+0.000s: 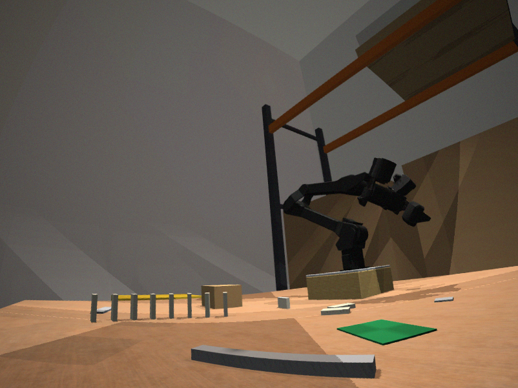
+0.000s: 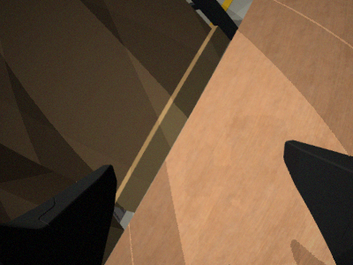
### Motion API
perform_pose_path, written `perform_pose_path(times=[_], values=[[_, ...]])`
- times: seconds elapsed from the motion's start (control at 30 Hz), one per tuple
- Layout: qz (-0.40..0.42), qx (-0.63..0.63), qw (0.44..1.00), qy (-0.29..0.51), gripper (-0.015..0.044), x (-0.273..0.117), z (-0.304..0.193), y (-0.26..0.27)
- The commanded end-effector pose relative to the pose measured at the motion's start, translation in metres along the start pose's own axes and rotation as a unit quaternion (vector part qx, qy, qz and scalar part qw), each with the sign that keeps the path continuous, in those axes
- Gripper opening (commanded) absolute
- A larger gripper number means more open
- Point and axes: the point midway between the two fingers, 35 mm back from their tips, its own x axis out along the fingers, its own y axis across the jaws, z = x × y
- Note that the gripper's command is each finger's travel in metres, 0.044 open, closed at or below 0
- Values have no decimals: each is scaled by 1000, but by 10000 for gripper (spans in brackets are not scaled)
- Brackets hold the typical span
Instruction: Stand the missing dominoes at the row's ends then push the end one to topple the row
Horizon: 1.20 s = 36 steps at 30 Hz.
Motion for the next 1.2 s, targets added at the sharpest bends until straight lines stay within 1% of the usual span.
perform_pose_path(times=[0.0, 0.07, 0.2, 0.33, 0.47, 0.6, 0.73, 0.97, 1.03, 1.17], values=[[-5, 3, 1000, -1, 374, 0, 1, -2], [-47, 28, 998, -5, 321, -4, 11, -19], [-168, 108, 980, -14, 216, -25, 35, -72], [-276, 189, 942, -15, 111, -56, 47, -126], [-367, 267, 891, -10, 6, -97, 46, -175], [-442, 346, 828, 3, 0, -145, 33, -219], [-500, 424, 755, 22, 0, -198, 7, -254], [-555, 547, 623, 69, 0, -285, -62, -287], [-557, 559, 609, 74, 0, -294, -71, -289], [-557, 561, 607, 75, 0, -295, -72, -289]])
